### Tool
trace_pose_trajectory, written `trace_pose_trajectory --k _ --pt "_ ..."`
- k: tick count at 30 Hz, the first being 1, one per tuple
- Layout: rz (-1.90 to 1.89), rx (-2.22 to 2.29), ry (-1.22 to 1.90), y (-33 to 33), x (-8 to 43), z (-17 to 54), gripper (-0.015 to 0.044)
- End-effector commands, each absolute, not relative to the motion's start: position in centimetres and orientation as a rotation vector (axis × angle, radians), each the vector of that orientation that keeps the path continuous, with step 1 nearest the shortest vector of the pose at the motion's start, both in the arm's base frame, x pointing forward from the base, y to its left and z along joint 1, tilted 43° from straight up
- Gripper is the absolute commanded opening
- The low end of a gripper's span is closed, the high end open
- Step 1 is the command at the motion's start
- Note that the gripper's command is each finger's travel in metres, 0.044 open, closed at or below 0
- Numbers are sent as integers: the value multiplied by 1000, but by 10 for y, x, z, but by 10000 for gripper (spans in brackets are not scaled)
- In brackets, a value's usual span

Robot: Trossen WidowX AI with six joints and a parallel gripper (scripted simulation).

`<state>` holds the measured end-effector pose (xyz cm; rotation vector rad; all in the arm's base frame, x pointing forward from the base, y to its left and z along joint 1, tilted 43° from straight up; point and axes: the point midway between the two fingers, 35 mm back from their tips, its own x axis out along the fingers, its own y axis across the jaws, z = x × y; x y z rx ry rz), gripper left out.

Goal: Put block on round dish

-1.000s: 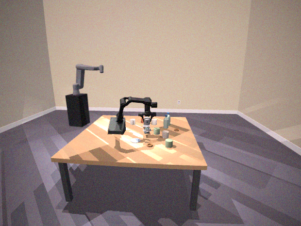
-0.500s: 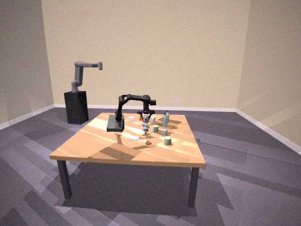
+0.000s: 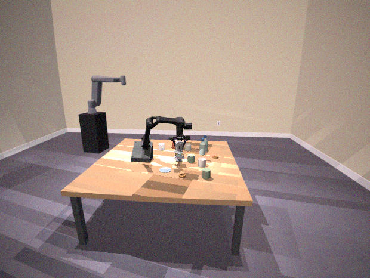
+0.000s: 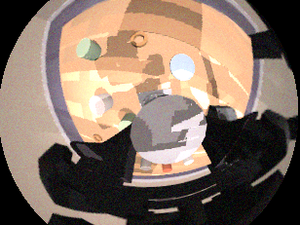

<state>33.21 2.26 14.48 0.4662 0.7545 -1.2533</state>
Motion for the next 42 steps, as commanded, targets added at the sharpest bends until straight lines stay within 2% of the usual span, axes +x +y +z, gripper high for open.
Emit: trace_pose_trajectory --k 1,22,42 --pt "-1253 473 765 13 330 148 0" --pt "-1239 541 821 -110 266 176 0" --pt "-1241 486 756 -180 175 185 0"
